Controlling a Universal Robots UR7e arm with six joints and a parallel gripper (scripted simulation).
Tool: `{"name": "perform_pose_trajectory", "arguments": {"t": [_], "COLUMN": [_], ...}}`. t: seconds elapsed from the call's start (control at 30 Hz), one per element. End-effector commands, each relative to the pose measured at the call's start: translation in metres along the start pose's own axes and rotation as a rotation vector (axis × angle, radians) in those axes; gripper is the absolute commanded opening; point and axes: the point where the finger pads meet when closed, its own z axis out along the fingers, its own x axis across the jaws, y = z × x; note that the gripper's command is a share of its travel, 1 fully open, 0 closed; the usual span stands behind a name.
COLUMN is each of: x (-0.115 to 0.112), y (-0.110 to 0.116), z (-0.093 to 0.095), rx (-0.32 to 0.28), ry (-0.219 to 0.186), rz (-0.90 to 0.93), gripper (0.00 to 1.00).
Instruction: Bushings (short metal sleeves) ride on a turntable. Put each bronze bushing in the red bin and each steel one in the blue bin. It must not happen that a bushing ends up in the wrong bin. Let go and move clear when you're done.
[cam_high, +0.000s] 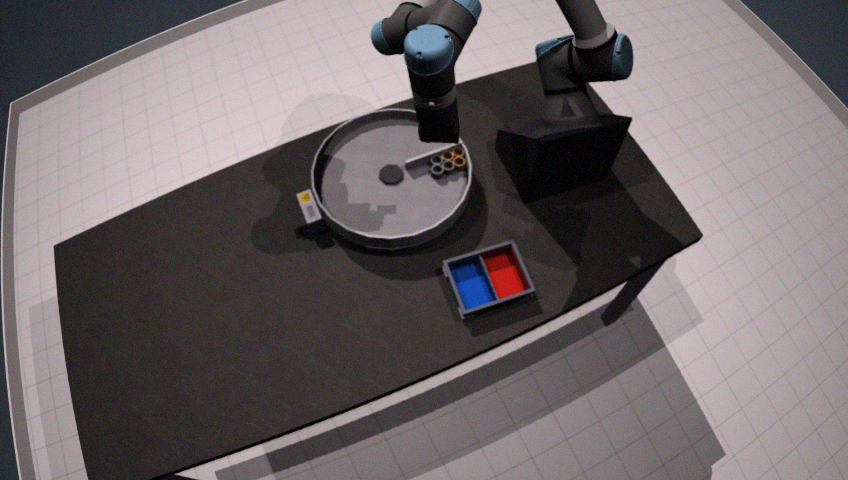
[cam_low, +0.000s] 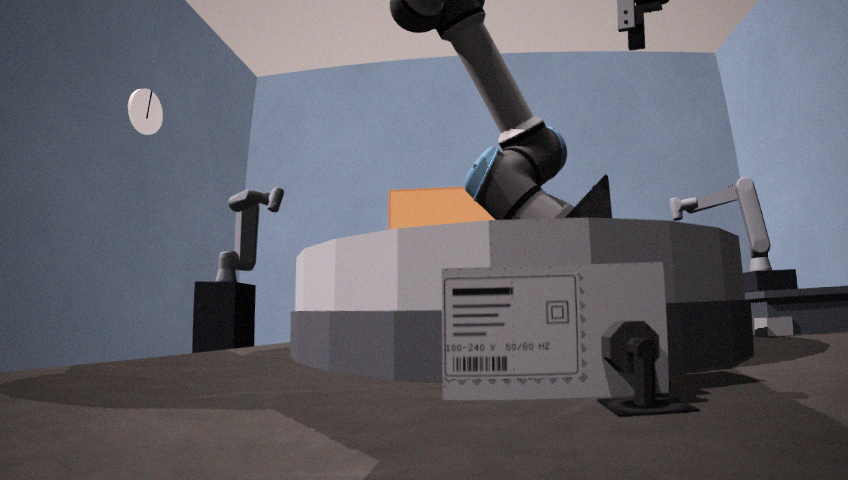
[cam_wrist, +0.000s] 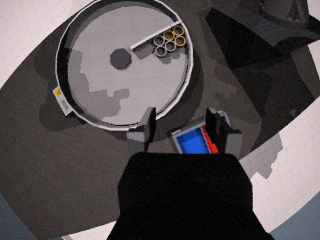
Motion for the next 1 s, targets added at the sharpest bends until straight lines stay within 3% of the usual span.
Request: {"name": "perform_pose_trajectory", "arguments": {"t": [0.0,0.43,0.47,0.57,0.6,0.73,0.97], "x": [-0.0001,-0.0001,-0.0001,-0.0001,-0.0001,-0.0002,-0.0002], "y": [0.0007,0.0007,0.0008,0.0008,0.0003,0.0009,0.0008], "z": [0.0001,0.0001,0.0001,0.0001,-0.0003,0.0002,0.0002], "rx": [-0.141,-0.131,-0.156,-0.156,-0.024,-0.148,-0.139], "ry": [-0.072,-0.067,-0.080,-0.080,-0.012,-0.076,-0.071], "rz": [-0.004,-0.004,-0.005,-0.005,-0.001,-0.004,-0.004], "gripper": [1.00,1.00,1.00,1.00,1.00,1.00,1.00]}}
